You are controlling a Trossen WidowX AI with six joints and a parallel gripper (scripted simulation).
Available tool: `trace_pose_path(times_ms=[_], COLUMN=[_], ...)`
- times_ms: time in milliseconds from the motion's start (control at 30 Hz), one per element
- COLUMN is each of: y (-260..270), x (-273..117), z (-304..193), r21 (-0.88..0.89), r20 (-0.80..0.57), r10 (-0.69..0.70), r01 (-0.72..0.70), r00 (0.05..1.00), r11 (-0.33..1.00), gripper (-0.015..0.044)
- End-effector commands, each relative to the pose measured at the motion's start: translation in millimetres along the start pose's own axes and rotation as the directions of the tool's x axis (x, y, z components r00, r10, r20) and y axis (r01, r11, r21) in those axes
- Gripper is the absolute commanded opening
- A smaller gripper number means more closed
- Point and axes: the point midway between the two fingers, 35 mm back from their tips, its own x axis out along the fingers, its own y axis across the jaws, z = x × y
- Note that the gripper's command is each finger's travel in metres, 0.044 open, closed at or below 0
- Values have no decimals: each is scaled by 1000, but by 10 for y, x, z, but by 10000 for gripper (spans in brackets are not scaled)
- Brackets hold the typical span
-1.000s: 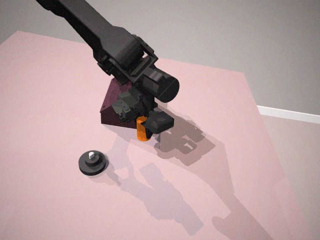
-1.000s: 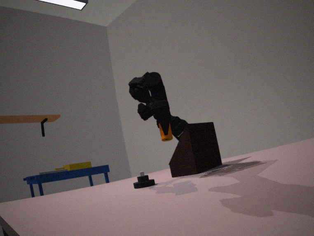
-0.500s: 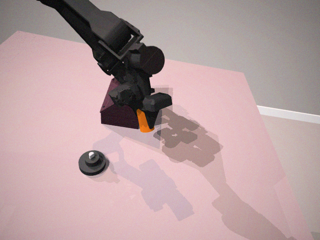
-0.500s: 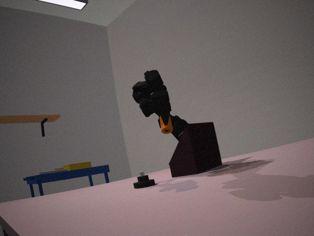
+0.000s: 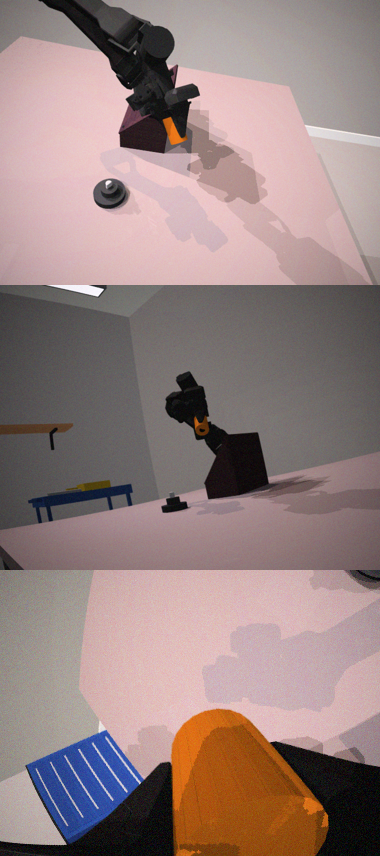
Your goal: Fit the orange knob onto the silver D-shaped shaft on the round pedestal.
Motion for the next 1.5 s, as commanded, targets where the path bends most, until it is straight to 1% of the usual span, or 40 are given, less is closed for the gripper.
trace_pose_path(times_ms=[0,67,100,1200,1333,1467], y=[60,69,21,31,14,-19], x=[-102,-129,-57,-73,-43,15], z=[-29,-35,-14,-31,-33,-35], r21=[-6,-6,-1,-6,-6,-5], r20=[-2,-1,1,0,-1,-1], r10=[102,130,59,72,36,-33], r01=[-102,-130,-59,-72,-36,33], r00=[995,992,998,997,999,999], r11=[995,992,998,997,999,999], gripper=[0,0,0,0,0,0])
